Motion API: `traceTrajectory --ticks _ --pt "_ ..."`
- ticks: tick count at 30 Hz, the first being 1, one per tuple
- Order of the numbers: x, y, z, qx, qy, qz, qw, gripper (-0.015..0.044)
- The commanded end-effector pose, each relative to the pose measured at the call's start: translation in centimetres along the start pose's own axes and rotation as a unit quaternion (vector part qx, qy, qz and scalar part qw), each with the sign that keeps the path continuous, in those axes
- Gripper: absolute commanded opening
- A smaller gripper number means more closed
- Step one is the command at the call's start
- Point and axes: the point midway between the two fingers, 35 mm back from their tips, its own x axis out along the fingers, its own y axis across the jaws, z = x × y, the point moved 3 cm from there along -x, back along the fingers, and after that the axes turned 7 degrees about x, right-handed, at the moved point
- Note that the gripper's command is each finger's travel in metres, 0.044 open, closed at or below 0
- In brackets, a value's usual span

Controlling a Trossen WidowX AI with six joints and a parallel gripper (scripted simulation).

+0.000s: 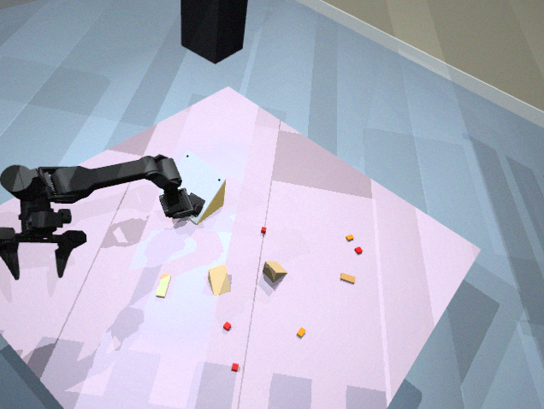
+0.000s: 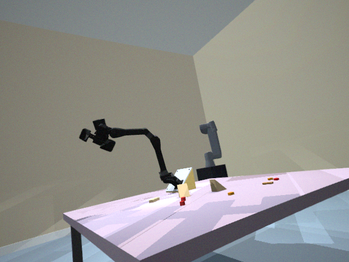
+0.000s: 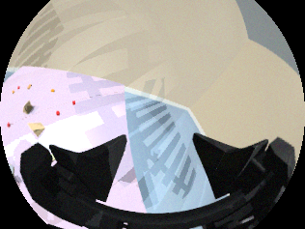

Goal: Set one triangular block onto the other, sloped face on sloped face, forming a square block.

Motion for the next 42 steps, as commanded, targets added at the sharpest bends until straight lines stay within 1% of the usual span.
traceTrajectory --ticks 1,2,5,11,15,20,26,31,37,42 --pt "0.1 0.0 -0.1 0.003 -0.001 0.0 1.0 0.0426" --pt "0.3 -0.1 -0.5 0.013 -0.004 -0.002 1.0 0.044" --pt "1.7 -0.4 -2.8 0.07 -0.017 -0.003 0.997 0.044" --pt "6.5 1.1 -7.3 0.185 -0.021 0.023 0.982 0.044" --pt "10.7 3.7 -9.6 0.254 -0.004 0.063 0.965 0.044" --pt "16.1 8.8 -10.9 0.316 0.032 0.133 0.939 0.044" --pt "20.9 16.2 -9.6 0.349 0.077 0.232 0.905 0.044" --pt "23.3 22.8 -7.3 0.344 0.117 0.317 0.876 0.044" --pt "24.3 31.0 -3.7 0.298 0.168 0.414 0.843 0.044" --pt "23.7 37.7 -0.5 0.228 0.208 0.485 0.818 0.044"
